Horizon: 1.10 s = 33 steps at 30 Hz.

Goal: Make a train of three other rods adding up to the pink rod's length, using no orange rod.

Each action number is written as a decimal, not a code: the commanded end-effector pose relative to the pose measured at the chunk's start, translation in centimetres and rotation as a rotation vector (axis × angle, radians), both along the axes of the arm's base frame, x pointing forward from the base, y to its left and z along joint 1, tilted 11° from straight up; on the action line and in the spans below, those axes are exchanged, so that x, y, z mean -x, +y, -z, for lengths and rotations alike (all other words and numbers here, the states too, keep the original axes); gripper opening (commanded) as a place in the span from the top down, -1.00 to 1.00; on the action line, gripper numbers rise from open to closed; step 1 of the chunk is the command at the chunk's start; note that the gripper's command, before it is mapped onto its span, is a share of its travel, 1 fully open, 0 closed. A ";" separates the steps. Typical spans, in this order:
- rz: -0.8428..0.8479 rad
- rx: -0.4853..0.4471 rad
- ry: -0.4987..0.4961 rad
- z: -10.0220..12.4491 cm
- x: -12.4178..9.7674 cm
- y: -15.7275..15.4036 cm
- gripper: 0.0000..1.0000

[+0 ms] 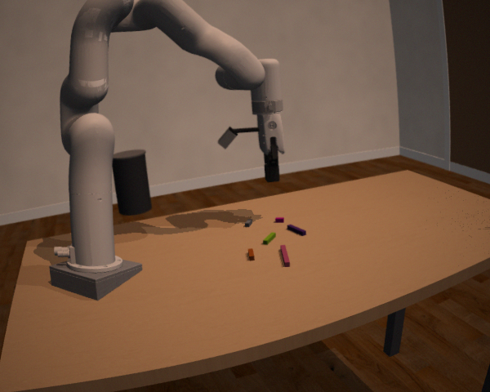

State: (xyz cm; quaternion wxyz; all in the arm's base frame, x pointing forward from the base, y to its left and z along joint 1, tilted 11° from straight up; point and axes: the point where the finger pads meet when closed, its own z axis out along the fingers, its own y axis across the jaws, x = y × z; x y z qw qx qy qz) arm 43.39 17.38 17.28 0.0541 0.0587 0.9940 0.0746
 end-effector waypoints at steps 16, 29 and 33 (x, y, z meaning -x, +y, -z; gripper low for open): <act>0.363 -0.041 0.054 2.1 -1.9 -15.8 0.92; 0.601 -0.078 0.083 3.5 0.0 -25.6 0.92; 0.617 -0.081 0.085 3.6 0.2 -26.3 0.92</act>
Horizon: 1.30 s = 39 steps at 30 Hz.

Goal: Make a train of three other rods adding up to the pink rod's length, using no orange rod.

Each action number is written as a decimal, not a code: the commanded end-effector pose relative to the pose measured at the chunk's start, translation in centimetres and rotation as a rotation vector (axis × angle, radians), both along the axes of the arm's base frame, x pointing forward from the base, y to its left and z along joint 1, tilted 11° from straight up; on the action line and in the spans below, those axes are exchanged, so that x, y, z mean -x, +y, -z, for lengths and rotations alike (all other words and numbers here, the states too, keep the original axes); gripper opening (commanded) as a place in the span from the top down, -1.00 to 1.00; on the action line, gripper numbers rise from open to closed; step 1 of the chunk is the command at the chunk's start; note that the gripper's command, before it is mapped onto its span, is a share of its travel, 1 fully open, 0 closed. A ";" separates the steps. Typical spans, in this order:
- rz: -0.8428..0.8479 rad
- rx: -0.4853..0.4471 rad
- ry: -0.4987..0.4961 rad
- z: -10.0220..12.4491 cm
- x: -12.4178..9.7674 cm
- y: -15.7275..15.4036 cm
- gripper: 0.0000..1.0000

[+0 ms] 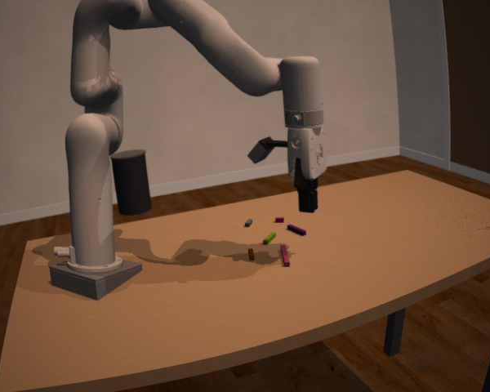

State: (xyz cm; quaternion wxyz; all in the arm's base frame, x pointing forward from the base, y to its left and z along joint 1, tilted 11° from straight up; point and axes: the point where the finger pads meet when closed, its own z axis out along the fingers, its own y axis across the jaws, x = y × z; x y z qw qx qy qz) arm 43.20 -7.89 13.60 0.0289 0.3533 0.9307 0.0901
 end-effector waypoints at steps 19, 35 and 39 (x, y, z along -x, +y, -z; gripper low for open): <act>0.021 -0.003 -0.002 0.8 -0.1 -0.9 0.92; 0.021 -0.003 -0.002 6.3 -0.8 -0.1 0.92; 0.021 -0.003 -0.002 7.7 -0.9 0.1 0.92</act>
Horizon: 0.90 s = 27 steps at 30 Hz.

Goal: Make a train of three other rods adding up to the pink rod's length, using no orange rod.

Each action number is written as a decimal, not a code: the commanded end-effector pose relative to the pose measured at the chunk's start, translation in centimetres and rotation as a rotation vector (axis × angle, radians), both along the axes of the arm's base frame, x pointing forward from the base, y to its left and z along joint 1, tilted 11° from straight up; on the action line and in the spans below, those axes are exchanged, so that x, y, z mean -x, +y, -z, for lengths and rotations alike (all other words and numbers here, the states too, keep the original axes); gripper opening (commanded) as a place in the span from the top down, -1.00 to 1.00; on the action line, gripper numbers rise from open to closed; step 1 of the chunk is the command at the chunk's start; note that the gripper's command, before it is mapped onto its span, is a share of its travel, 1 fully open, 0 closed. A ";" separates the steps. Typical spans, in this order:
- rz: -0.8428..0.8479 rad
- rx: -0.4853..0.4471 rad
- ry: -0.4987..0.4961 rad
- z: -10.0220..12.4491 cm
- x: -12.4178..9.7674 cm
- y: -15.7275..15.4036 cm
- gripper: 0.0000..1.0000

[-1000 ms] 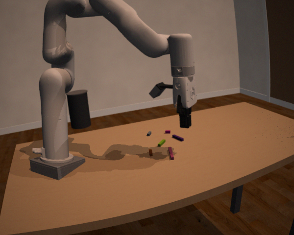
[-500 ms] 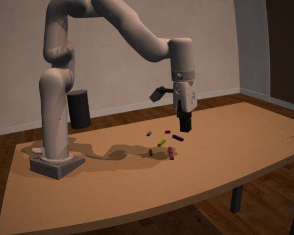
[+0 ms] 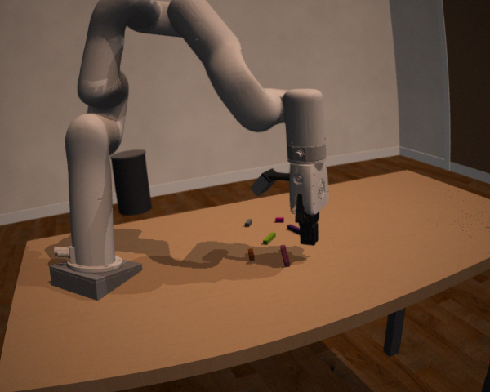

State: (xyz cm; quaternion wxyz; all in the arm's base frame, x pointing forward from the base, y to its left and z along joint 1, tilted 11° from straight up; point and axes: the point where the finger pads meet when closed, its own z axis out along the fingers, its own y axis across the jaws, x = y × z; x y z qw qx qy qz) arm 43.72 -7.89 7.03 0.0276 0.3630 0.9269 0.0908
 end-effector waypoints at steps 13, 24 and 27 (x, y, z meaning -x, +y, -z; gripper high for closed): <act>0.000 0.000 -0.006 2.0 -0.5 0.3 0.92; 0.000 0.000 -0.006 2.0 -0.5 0.3 0.92; 0.000 0.000 -0.006 2.0 -0.5 0.3 0.92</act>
